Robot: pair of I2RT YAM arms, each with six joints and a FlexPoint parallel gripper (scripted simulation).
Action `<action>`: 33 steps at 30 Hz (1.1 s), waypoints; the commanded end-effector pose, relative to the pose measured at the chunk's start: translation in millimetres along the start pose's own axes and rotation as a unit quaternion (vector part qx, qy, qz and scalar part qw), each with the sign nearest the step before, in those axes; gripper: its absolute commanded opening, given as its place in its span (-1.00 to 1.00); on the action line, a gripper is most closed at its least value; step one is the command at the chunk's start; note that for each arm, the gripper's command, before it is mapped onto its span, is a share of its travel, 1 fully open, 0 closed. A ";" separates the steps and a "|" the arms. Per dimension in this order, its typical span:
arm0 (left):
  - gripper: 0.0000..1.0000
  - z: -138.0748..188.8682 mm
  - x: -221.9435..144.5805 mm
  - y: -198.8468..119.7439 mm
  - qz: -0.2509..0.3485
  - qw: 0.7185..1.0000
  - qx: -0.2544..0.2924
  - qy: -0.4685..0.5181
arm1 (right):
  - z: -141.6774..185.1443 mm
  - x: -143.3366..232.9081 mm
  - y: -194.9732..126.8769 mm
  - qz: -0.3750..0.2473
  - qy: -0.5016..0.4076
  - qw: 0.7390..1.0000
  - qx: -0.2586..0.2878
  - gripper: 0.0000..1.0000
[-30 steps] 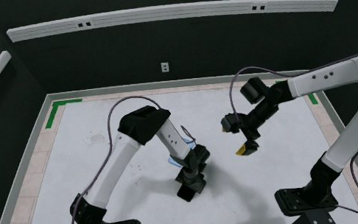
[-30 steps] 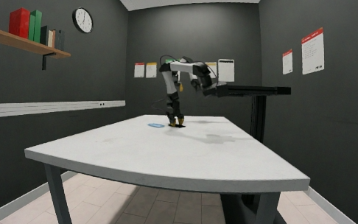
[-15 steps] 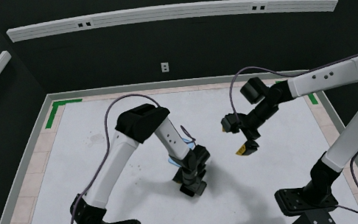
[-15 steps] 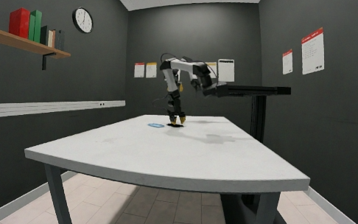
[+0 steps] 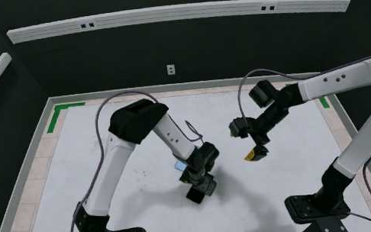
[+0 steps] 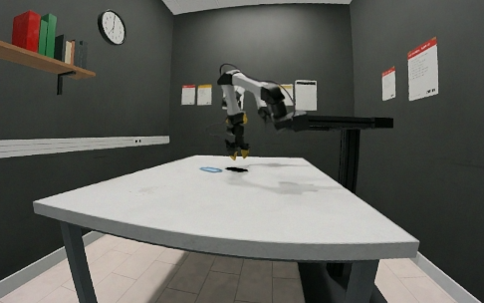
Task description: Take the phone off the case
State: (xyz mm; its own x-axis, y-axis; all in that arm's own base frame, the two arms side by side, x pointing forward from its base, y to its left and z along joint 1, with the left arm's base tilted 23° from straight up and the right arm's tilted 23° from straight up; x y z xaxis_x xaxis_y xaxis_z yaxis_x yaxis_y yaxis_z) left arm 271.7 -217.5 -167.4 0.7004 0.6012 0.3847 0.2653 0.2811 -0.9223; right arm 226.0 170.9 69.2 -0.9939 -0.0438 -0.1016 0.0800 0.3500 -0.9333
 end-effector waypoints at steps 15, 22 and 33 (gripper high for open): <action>0.80 6.6 -1.9 -64.8 -0.051 0.978 -0.203 -0.009 | -8.7 -8.3 -11.9 0.020 -0.004 1.000 -0.008 1.00; 0.80 24.7 -5.5 -73.1 -0.059 0.972 -0.226 0.000 | -5.0 1.5 -18.4 -0.026 -0.025 0.999 -0.033 1.00; 0.80 35.4 -7.5 -72.8 -0.059 0.974 -0.218 0.010 | 8.7 -5.4 -61.1 -0.052 -0.035 0.991 -0.122 1.00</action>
State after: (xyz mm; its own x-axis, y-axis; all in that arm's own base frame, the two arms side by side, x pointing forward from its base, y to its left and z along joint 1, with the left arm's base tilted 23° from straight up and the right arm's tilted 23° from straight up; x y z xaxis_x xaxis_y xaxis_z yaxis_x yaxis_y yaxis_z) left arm 217.7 -200.9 -117.4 0.6735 0.5600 0.4826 0.5514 0.0541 -0.8324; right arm 225.9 144.1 96.5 -0.9949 -0.0989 -0.0208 -0.0299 0.4841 -0.8745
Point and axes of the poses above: on each arm, the point where the finger pads meet when closed, its own y axis out along the fingers, its own x axis across the jaws, z = x × y, the point moved 6 cm from there along -y, back along the fingers, and after that the axes turned 14 degrees about y, right-handed, at the moved point
